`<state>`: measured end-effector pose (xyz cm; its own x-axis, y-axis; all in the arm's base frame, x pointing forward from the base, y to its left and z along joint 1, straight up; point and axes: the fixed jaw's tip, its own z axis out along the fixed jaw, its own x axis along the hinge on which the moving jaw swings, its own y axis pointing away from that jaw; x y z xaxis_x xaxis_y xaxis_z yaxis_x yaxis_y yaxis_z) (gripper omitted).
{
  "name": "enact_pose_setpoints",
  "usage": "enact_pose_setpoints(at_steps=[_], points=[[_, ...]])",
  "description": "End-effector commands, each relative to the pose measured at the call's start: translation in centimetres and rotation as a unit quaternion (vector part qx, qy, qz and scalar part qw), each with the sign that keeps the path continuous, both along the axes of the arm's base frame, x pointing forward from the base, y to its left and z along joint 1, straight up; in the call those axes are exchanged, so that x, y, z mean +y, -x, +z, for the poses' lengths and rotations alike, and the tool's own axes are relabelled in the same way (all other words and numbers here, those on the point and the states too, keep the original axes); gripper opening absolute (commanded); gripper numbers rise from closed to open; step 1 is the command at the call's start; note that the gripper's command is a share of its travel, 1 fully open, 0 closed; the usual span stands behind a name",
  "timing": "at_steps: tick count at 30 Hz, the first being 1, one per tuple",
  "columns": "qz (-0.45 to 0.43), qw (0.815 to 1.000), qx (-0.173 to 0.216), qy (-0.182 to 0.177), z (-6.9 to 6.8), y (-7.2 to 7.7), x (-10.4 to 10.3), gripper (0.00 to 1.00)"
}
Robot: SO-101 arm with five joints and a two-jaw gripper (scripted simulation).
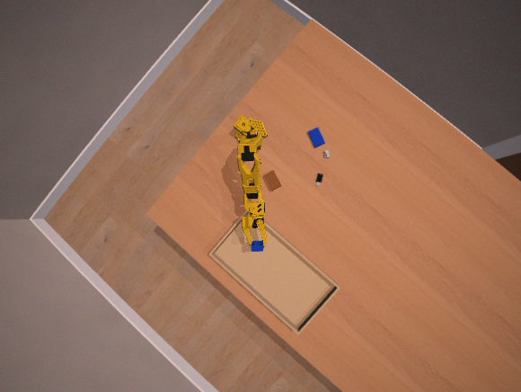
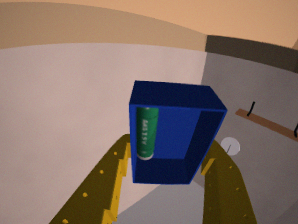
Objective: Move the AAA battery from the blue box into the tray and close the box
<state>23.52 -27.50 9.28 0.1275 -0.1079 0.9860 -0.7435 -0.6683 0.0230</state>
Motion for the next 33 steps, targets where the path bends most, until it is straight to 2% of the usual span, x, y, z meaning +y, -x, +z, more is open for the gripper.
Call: enact_pose_setpoints(at_steps=[1,18,33], points=[[0.01,1.0,-0.003,-0.009,-0.27,-0.43,0.65,0.2],[0.01,1.0,-0.005,-0.007,-0.24,-0.44,0.64,0.2],[0.01,0.998,-0.045,0.034,0.39,-0.48,0.59,0.2]])
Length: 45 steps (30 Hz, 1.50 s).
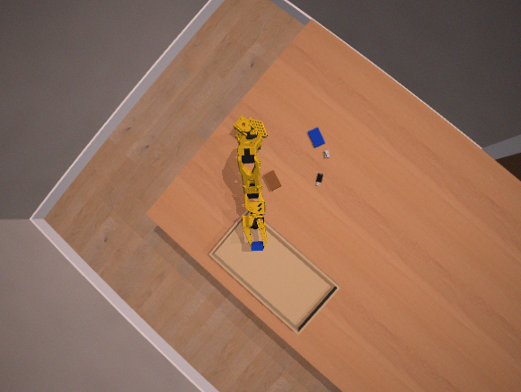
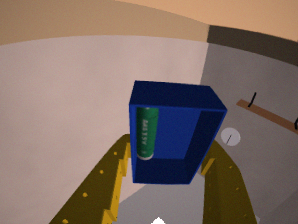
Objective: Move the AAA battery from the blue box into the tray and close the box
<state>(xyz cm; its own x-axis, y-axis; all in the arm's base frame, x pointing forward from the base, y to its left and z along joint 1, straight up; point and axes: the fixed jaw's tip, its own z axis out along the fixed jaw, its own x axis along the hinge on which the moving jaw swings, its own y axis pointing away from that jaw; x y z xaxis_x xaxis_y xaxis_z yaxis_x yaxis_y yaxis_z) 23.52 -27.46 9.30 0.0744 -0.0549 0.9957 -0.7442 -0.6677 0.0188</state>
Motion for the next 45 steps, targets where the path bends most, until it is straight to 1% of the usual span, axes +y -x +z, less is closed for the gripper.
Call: enact_pose_setpoints(at_steps=[1,8,35,45], points=[[0.01,1.0,-0.021,0.011,0.43,-0.47,0.56,0.2],[0.01,0.999,-0.036,0.026,0.67,-0.43,0.6,0.2],[0.01,0.999,-0.038,0.028,0.7,-0.43,0.6,0.2],[0.01,0.998,-0.051,0.041,0.91,-0.44,0.59,0.2]])
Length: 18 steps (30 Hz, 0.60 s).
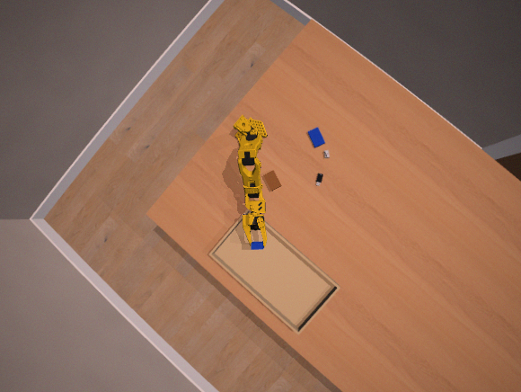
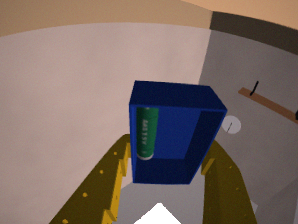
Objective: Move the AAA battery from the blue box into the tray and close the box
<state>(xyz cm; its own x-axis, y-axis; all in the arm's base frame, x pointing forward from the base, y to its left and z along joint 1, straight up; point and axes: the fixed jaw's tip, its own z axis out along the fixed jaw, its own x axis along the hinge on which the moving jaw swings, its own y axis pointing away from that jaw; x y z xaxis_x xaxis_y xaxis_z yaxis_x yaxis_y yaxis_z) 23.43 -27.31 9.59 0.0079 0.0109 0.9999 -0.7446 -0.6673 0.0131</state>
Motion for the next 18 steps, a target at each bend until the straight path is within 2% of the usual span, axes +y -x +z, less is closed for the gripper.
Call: enact_pose_setpoints(at_steps=[1,18], points=[[0.01,1.0,-0.019,0.01,0.65,-0.54,0.44,0.2],[0.01,0.999,-0.034,0.026,0.9,-0.52,0.45,0.2]])
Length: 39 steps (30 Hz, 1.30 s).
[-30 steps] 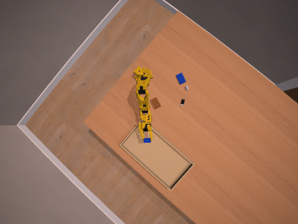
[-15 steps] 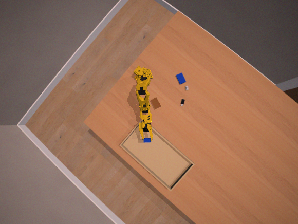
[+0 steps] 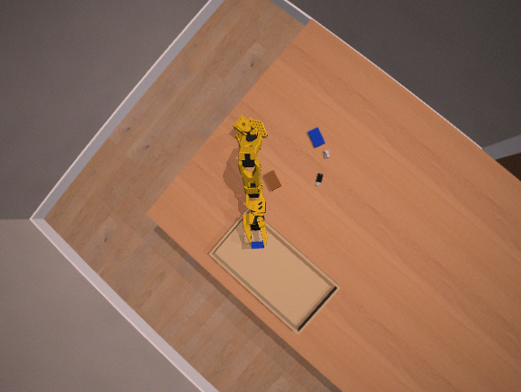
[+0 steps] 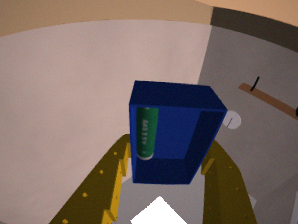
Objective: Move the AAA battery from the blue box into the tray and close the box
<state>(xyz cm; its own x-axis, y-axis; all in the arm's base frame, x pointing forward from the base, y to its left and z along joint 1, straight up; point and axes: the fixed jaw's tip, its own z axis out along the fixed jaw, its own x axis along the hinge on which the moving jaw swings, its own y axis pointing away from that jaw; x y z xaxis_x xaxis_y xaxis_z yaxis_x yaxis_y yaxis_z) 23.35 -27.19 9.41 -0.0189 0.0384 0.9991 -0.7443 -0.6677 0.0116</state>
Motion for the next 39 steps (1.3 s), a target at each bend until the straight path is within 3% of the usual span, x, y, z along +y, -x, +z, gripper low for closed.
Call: enact_pose_setpoints(at_steps=[1,24,39], points=[[0.01,1.0,-0.021,0.012,1.08,-0.6,0.33,0.2],[0.01,1.0,-0.022,0.013,1.1,-0.6,0.33,0.2],[0.01,0.999,-0.042,0.033,1.42,-0.62,0.32,0.2]])
